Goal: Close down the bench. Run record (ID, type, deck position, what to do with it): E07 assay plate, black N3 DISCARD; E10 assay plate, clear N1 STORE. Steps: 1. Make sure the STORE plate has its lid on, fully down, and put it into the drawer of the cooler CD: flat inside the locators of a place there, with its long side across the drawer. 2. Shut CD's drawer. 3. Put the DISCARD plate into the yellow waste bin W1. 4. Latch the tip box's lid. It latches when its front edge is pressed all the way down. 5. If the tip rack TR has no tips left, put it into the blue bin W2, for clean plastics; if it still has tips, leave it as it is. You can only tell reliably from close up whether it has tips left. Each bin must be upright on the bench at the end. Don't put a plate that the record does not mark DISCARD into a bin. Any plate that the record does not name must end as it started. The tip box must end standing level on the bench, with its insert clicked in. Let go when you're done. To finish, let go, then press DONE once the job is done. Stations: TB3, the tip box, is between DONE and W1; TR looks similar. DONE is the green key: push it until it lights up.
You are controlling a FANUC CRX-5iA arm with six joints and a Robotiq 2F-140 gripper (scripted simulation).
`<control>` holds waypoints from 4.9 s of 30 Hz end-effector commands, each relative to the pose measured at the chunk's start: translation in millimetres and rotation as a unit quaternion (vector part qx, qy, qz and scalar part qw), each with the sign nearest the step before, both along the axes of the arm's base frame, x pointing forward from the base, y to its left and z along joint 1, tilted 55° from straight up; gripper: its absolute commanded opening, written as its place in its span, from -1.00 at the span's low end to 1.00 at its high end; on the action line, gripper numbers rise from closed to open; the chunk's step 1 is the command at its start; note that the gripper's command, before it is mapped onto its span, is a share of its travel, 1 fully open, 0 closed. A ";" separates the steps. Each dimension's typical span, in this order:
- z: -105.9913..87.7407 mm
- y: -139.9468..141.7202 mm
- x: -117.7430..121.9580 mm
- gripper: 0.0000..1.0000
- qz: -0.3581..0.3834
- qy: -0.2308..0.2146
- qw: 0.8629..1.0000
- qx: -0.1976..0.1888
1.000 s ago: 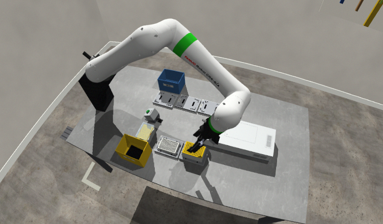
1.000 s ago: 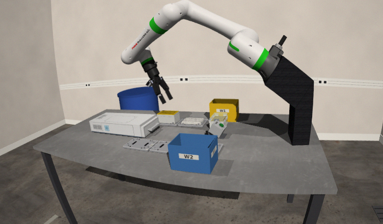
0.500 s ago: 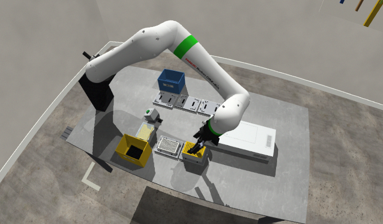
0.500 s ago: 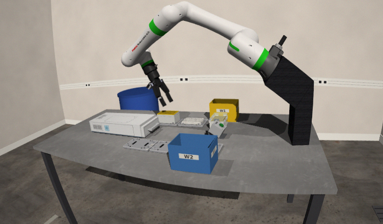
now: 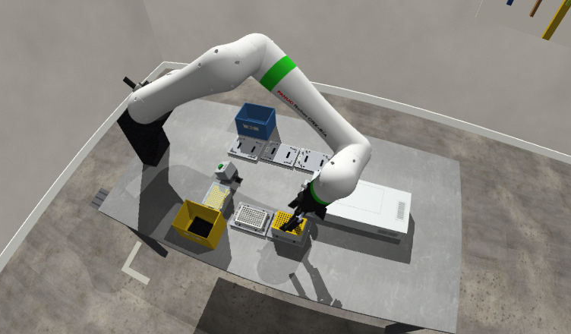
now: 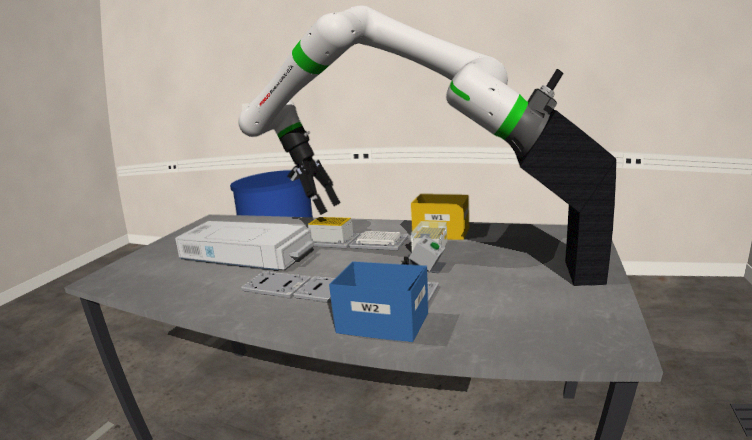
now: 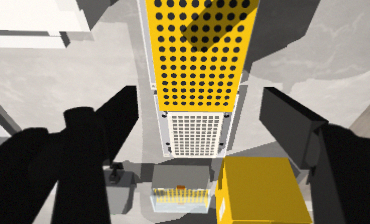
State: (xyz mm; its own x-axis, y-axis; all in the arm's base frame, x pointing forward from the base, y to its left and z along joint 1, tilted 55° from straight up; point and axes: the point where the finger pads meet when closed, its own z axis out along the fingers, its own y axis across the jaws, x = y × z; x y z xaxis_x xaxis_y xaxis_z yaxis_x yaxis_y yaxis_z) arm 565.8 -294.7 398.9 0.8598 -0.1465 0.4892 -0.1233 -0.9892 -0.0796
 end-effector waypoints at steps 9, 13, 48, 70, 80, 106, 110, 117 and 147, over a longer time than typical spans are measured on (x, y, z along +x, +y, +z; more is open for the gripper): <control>-7.1 -1.1 10.9 0.40 0.000 -0.001 1.000 0.000; -10.2 -1.4 15.2 0.40 0.000 -0.001 1.000 0.000; -30.3 -3.3 43.4 0.40 0.000 -0.001 1.000 0.000; -40.8 -4.3 58.3 0.40 0.000 -0.001 1.000 0.000; -40.5 -4.3 57.9 0.32 0.000 -0.001 1.000 0.000; -39.7 -4.2 56.7 -0.80 0.000 -0.001 1.000 0.000; -39.5 -4.2 56.5 -0.80 0.000 -0.001 1.000 0.000; -39.3 -4.2 56.2 -0.80 0.000 -0.001 1.000 0.000; -35.4 -3.8 50.6 -0.80 0.000 -0.001 1.000 0.000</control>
State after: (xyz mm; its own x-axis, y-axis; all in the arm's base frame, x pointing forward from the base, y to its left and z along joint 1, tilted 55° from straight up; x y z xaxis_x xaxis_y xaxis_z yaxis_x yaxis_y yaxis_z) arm 617.2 -298.0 362.1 0.8599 -0.1466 0.4890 -0.1232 -0.9892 -0.0798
